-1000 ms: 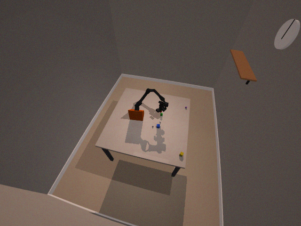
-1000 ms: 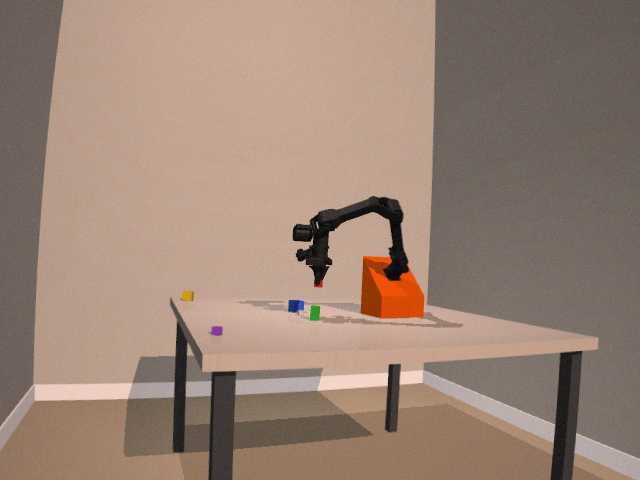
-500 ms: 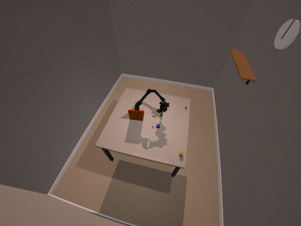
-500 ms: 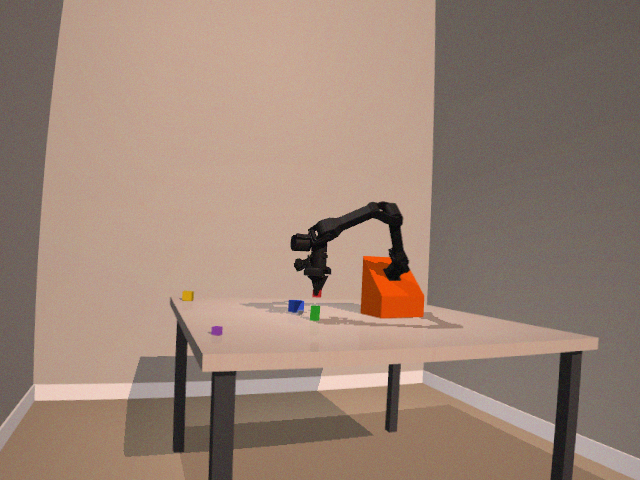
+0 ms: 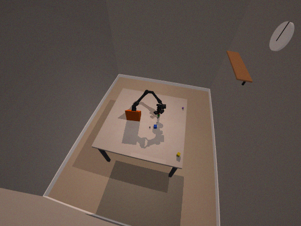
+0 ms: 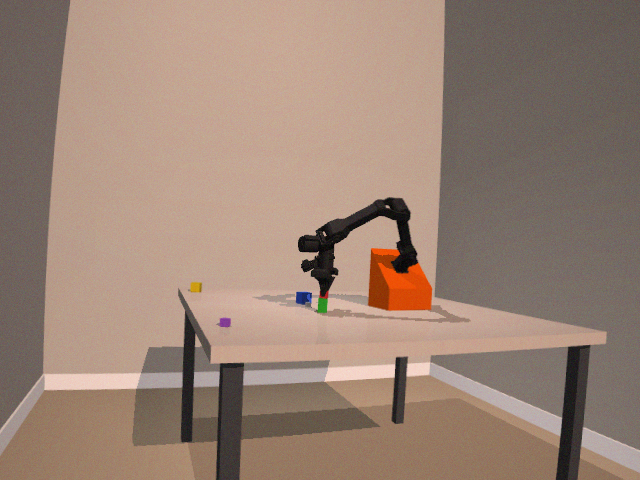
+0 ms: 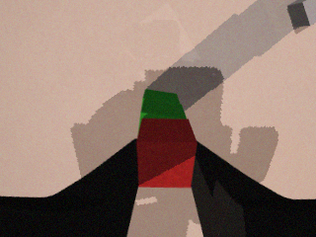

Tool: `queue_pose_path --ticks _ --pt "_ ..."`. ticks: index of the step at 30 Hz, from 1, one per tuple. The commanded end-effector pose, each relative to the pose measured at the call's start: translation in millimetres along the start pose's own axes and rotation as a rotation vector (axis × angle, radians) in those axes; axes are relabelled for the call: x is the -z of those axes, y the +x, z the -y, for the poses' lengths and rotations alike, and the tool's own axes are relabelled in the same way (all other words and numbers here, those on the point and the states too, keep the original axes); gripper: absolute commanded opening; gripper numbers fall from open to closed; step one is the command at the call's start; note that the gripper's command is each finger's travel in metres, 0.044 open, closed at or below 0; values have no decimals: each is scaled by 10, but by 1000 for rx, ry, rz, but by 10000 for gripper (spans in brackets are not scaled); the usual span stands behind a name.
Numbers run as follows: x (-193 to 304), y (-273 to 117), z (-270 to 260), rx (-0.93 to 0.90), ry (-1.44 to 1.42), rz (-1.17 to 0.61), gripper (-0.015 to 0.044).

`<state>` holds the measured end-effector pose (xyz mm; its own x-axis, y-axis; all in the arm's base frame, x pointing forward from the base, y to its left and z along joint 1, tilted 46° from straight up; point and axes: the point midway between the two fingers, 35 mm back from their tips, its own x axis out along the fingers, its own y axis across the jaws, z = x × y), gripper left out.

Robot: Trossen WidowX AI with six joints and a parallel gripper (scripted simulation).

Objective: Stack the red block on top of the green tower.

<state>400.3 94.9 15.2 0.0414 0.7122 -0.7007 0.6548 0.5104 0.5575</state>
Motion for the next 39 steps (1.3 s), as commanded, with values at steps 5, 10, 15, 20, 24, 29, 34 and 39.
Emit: queue_pose_path --ticks 5,10,15,20,24,29,34,39 --pt "-8 2 -4 -6 5 1 0" --pt "-8 -1 -4 -6 5 1 0" --pt "-13 -58 -6 -6 5 2 0" --pt "-5 -3 2 -1 4 1 131" --pt "-5 -3 2 -1 4 1 236" --pt "-5 -3 2 -1 4 1 368" --pt "-5 -3 2 -1 4 1 440" --pt "-5 -3 2 -1 4 1 440"
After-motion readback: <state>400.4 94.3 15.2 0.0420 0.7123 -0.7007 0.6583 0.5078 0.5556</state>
